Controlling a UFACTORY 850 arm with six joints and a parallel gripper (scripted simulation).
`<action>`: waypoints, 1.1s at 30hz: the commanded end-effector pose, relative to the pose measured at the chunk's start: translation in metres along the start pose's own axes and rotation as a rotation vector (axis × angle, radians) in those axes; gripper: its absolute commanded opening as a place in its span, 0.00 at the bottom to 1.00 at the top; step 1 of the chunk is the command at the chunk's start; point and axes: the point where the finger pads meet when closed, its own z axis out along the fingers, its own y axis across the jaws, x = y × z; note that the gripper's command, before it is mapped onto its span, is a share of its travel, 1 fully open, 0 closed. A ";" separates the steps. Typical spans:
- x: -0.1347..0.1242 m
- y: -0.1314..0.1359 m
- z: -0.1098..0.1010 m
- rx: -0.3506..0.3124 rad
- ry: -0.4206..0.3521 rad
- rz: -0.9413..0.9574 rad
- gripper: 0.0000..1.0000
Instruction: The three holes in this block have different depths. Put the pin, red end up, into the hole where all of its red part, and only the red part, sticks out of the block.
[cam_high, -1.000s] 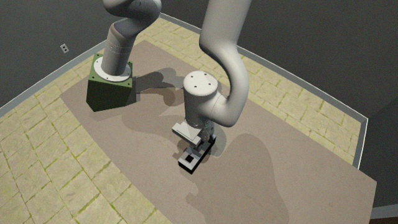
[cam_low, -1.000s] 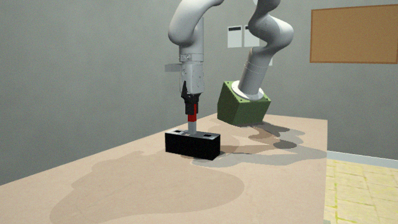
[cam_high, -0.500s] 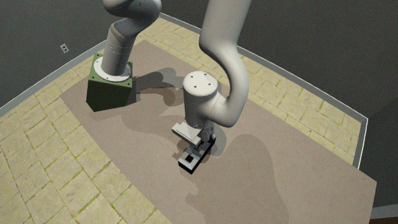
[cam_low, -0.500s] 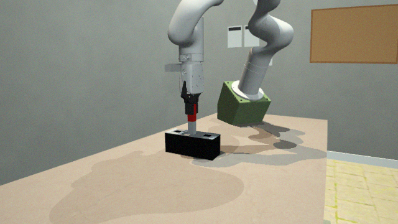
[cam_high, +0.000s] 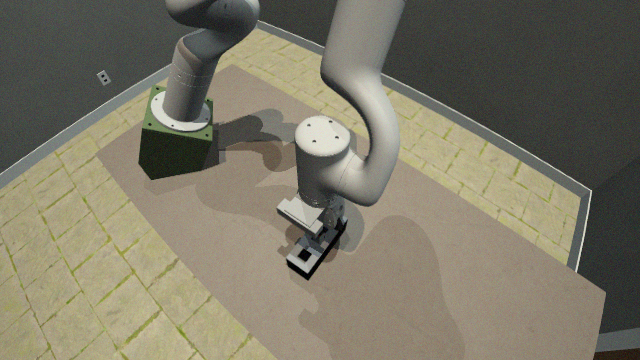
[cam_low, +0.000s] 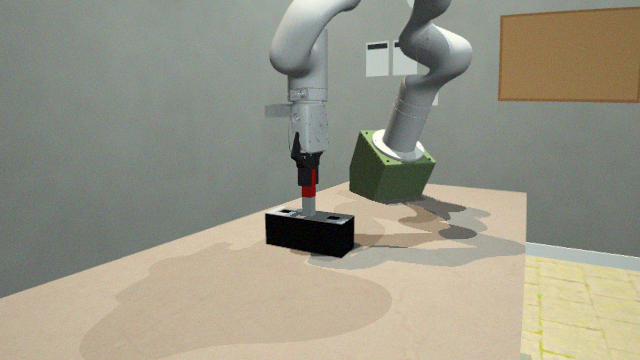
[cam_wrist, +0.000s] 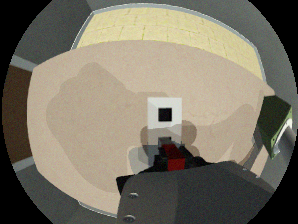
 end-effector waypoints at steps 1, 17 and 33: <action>0.000 -0.001 0.000 0.002 0.001 0.000 0.00; 0.001 0.000 -0.001 0.002 0.001 0.000 0.00; 0.001 0.000 0.003 0.002 0.001 0.000 0.00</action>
